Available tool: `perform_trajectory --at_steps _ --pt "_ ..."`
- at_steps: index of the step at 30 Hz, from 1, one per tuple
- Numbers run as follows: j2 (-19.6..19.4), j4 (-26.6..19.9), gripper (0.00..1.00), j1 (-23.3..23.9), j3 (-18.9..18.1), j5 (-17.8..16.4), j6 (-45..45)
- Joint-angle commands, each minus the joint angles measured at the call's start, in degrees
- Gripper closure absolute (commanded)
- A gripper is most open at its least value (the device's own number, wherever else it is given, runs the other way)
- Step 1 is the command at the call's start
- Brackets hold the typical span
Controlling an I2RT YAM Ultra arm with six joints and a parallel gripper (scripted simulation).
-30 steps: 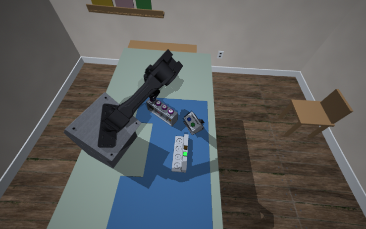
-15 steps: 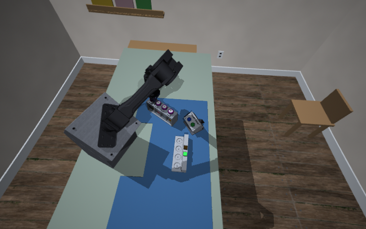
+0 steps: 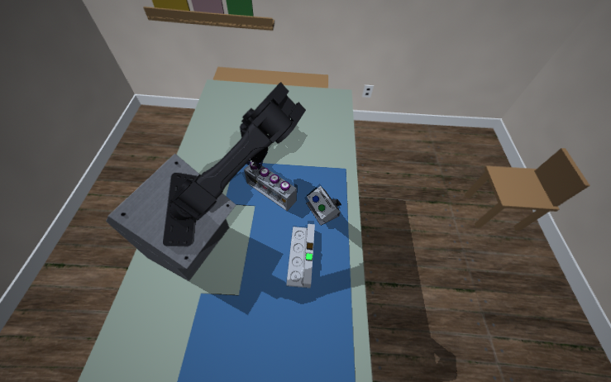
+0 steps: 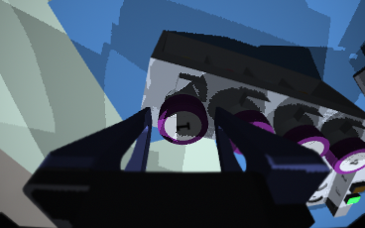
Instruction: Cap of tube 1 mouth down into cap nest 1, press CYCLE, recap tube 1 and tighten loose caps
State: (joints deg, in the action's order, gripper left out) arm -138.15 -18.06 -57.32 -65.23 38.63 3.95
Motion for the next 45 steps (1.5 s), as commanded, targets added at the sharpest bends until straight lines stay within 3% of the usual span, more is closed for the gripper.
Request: perform_trajectory --at_steps 1,6,11,12,26,45 --pt "0.46 0.10 0.51 -0.45 0.00 0.01 11.54" --pt "0.49 0.13 0.51 -0.44 0.06 0.01 17.59" --pt "0.55 0.12 0.51 -0.45 0.11 0.01 17.58" --pt "0.55 0.12 1.00 -0.44 0.11 0.01 17.58" --pt "0.54 0.12 1.00 -0.45 0.10 0.01 17.58" --pt "0.44 0.33 1.00 -0.35 0.13 0.02 -14.76"
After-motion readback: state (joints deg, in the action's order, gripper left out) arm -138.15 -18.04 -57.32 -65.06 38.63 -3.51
